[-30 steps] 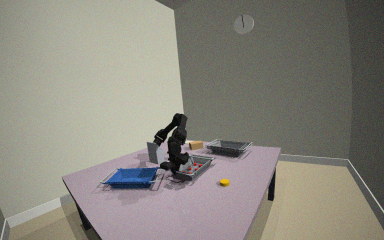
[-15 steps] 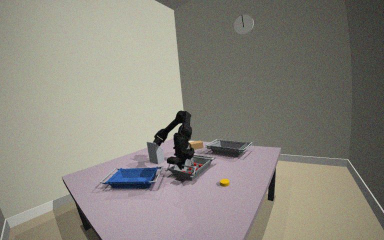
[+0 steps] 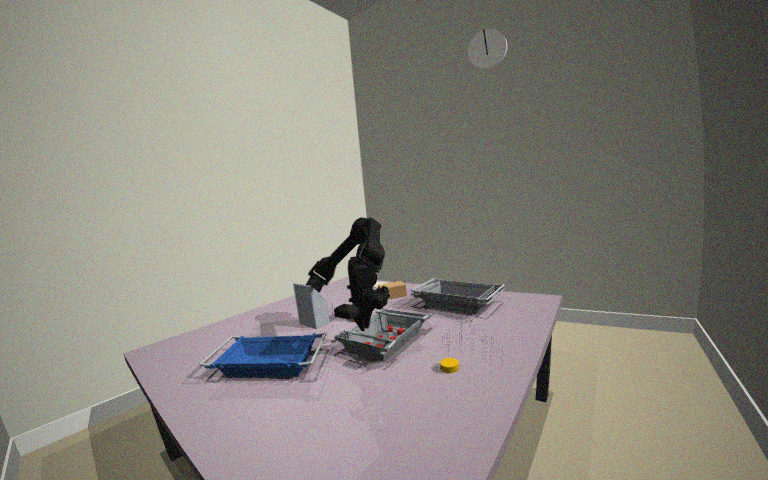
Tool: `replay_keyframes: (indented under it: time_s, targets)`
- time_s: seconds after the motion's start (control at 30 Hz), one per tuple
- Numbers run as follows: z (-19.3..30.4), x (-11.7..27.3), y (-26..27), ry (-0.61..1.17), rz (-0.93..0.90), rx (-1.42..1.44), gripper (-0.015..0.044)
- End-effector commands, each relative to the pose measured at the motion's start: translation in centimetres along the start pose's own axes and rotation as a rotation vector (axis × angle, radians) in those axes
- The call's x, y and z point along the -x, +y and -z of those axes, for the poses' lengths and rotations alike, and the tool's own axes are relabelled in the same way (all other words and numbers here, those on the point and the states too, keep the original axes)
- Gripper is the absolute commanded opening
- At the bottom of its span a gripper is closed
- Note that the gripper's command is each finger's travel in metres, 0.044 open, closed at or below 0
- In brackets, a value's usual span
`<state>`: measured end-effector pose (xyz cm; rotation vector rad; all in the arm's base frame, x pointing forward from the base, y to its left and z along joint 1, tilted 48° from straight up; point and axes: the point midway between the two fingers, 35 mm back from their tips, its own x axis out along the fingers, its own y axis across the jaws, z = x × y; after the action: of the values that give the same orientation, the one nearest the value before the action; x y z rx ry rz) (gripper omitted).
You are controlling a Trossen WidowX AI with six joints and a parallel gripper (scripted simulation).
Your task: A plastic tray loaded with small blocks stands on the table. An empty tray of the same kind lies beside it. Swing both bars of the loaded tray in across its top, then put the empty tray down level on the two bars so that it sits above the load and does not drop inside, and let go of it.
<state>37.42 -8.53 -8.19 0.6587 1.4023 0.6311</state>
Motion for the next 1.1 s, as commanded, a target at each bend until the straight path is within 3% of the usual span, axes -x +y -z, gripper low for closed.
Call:
replay_keyframes:
  time_s: [0.0,0.67,0.77,1.07]
  targets:
    - [0.0,0.0,0.0,0.0,0.0,0.0,0.0082]
    - [0.0,0.0,0.0,0.0,0.0,0.0,0.0082]
    - [0.0,0.0,0.0,0.0,0.0,0.0,0.0003]
    - [0.03,-0.01,0.03,0.002,0.0,0.002,0.0]
